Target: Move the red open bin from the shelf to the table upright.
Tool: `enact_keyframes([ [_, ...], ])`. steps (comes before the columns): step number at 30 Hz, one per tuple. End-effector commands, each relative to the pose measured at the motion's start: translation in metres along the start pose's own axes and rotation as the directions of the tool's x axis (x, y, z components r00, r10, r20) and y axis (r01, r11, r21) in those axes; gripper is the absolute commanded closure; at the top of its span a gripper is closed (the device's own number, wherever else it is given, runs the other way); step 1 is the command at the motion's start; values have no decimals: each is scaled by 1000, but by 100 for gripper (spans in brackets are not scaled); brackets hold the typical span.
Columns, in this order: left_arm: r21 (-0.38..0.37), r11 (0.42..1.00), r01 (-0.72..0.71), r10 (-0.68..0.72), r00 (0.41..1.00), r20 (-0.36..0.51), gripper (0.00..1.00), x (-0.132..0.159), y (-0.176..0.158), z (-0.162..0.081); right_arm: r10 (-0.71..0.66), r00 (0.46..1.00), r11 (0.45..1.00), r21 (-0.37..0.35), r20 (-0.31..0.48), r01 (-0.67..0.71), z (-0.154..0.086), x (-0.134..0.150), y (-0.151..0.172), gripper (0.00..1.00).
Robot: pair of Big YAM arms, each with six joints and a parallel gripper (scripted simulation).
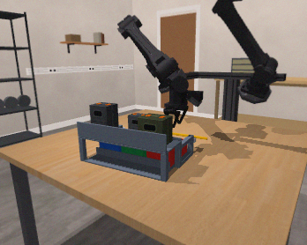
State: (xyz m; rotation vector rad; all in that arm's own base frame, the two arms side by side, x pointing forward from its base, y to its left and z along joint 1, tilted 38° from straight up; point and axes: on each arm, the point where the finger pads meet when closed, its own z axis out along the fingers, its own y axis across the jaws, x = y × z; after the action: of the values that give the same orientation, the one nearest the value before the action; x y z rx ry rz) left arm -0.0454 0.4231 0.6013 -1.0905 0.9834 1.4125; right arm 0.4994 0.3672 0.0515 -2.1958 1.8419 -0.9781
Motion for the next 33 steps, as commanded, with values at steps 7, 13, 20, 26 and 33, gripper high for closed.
enact_keyframes([
  [7,-8,1000,5,-5,999,51,0,-40,5,-4,35,999,998,43,27,-36,-25,-1,-27,10],
  [13,-8,1000,5,-5,999,51,0,-40,5,-4,40,999,998,44,27,-42,-23,1,-28,10],
  [20,-8,1000,5,-5,999,51,0,-40,5,-4,46,999,998,45,26,-47,-20,2,-29,10],
  [26,-8,1000,5,-5,999,51,0,-40,5,-4,46,999,998,44,26,-47,-18,2,-27,10],
  [33,-8,1000,5,-5,999,51,0,-40,5,-4,45,999,998,43,26,-46,-15,1,-26,10],
])
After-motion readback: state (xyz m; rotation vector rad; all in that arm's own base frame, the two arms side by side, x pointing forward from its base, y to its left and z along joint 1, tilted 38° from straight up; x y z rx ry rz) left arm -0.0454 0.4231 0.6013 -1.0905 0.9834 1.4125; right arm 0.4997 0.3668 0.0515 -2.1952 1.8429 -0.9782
